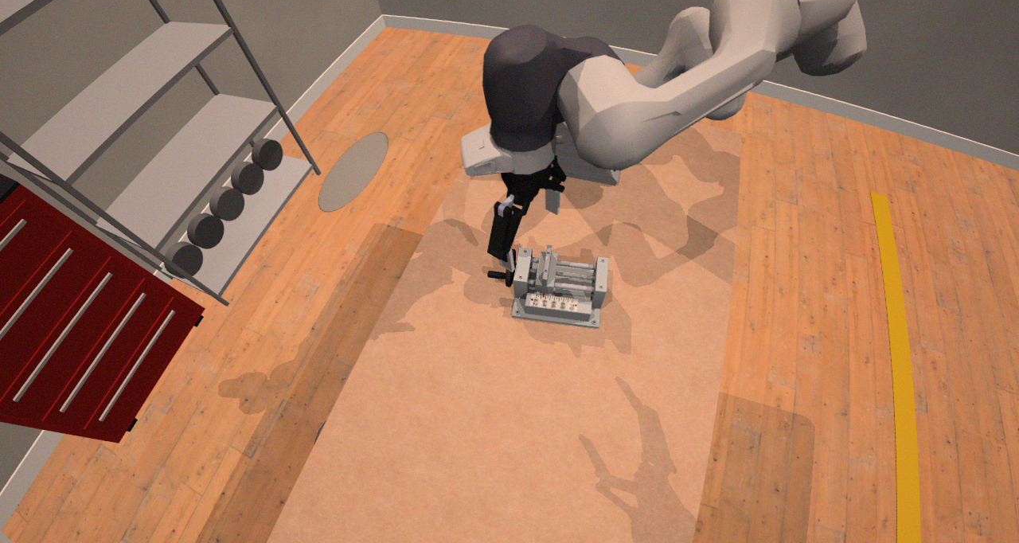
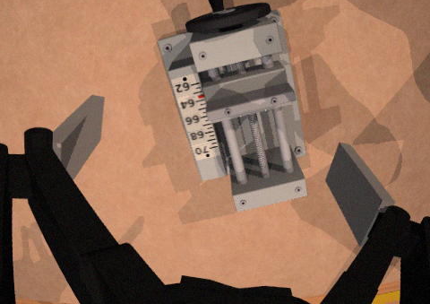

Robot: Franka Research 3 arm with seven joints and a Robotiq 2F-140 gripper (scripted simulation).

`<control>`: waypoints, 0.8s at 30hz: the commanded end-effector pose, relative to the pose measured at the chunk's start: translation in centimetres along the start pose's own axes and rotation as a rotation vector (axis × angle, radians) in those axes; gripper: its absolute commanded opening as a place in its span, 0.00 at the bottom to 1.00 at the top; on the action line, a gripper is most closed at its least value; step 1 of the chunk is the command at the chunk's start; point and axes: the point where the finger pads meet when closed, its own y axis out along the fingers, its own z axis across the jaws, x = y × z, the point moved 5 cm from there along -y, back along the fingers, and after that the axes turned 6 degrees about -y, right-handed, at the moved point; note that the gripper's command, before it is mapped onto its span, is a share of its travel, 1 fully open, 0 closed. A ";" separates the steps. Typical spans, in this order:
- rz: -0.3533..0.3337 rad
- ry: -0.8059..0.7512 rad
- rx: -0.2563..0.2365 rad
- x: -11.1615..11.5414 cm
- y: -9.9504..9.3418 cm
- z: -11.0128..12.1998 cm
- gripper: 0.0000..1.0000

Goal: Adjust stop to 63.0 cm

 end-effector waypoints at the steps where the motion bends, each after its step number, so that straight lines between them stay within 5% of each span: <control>1: 0.009 -0.169 -0.013 -1.3 0.2 -0.4 1.00; 15: 0.026 -0.354 -0.010 -5.9 2.1 -1.0 1.00; 24: 0.030 -0.394 -0.008 -6.9 2.6 -1.1 1.00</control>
